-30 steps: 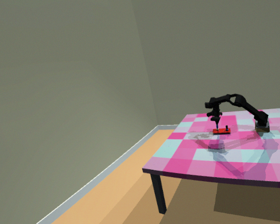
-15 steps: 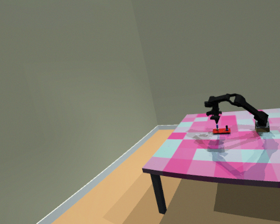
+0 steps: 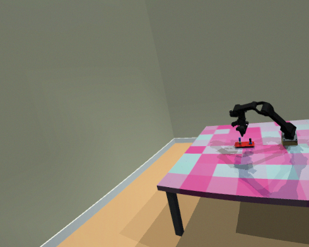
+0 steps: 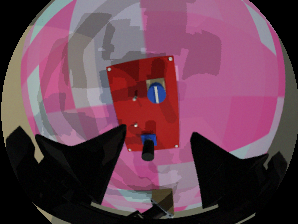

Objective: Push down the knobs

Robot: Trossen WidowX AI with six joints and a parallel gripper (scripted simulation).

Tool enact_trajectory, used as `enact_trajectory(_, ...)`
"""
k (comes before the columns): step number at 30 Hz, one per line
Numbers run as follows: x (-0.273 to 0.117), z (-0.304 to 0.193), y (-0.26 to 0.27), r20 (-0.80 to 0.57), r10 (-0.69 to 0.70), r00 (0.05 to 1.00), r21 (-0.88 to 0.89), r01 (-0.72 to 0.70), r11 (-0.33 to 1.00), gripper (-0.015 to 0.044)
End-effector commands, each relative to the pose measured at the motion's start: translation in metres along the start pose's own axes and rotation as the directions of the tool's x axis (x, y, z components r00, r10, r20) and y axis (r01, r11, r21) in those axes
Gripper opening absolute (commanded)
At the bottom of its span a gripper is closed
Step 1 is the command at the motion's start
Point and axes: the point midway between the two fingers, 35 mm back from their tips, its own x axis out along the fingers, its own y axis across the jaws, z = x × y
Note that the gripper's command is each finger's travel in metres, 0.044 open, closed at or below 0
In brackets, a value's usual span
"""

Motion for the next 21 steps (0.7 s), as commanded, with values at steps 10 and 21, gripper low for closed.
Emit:
enact_trajectory(10, -0.013, -0.144, -0.017, 0.000, -0.001, 1.000, 0.003, 0.001, 1.000, 0.0440)
enact_trajectory(21, -0.013, -0.146, -0.017, 0.000, -0.001, 1.000, 0.003, 0.001, 1.000, 0.0440)
